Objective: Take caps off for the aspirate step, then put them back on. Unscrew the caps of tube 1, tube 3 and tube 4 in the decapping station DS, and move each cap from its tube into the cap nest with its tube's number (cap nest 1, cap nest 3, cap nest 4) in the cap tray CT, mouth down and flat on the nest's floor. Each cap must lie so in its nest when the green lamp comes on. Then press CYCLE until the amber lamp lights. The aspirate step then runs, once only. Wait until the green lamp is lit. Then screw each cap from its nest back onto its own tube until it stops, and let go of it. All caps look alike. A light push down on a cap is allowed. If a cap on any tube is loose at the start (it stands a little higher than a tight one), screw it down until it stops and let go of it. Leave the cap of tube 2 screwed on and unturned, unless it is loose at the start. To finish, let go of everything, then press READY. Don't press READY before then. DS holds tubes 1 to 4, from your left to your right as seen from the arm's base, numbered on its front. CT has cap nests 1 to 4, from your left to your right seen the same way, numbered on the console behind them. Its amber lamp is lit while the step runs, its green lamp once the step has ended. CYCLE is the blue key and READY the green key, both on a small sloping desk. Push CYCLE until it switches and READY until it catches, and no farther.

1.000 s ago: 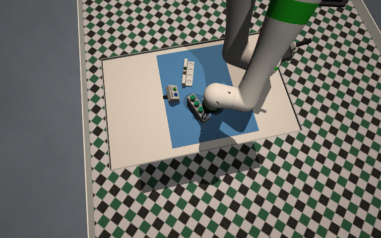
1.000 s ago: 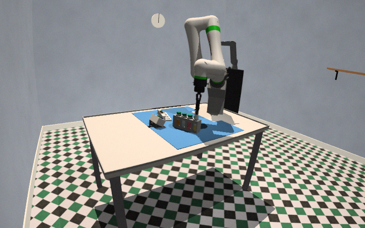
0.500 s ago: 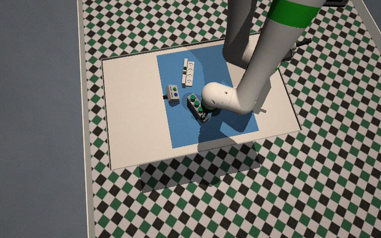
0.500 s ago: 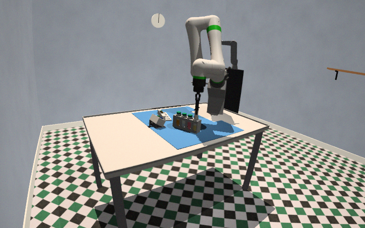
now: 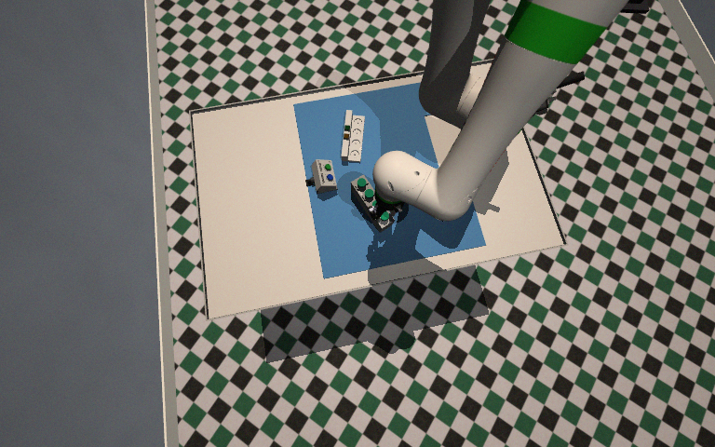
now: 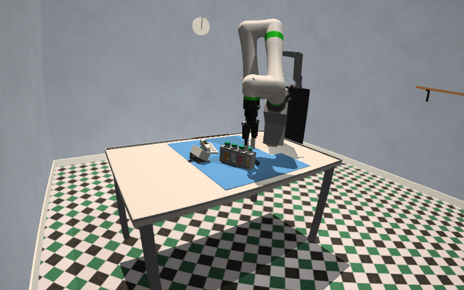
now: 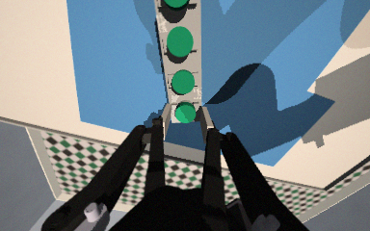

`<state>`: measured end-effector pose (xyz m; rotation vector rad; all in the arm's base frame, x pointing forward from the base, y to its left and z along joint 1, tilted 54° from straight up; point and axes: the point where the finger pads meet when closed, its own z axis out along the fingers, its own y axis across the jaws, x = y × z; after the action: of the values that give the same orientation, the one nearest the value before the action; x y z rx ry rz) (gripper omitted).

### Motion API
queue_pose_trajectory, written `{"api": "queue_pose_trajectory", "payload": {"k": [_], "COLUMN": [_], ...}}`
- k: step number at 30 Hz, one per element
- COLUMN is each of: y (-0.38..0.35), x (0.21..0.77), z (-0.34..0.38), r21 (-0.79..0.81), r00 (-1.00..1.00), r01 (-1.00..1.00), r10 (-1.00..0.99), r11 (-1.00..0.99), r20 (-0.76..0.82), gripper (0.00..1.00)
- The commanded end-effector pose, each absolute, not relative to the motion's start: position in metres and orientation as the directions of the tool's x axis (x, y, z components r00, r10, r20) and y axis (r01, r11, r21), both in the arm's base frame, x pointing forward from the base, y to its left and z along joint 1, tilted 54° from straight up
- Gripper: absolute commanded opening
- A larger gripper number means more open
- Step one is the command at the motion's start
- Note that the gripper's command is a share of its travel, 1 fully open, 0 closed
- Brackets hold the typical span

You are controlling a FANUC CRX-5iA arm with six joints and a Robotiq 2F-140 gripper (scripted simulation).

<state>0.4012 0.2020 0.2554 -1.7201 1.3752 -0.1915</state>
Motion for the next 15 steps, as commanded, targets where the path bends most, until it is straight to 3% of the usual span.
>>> {"api": "queue_pose_trajectory", "payload": {"k": [1,3,13,14,15], "y": [0.2018,0.2018,0.2018,0.2018,0.2018], "x": [0.4012,0.4012,0.4012,0.4012,0.4012], "z": [0.2554,0.2554,0.2555,0.2555,0.2555], "r21": [-0.617,-0.546,-0.543,-0.543,-0.543], "r00": [0.175,0.079,0.075,0.075,0.075], "r01": [-0.752,-0.768,-0.768,-0.768,-0.768], "r10": [-0.833,-0.797,-0.796,-0.796,-0.796], "r11": [0.231,0.334,0.338,0.338,0.338], "r20": [-0.525,-0.599,-0.601,-0.601,-0.601], "gripper": [0.35,0.35,0.35,0.00,0.00]}}
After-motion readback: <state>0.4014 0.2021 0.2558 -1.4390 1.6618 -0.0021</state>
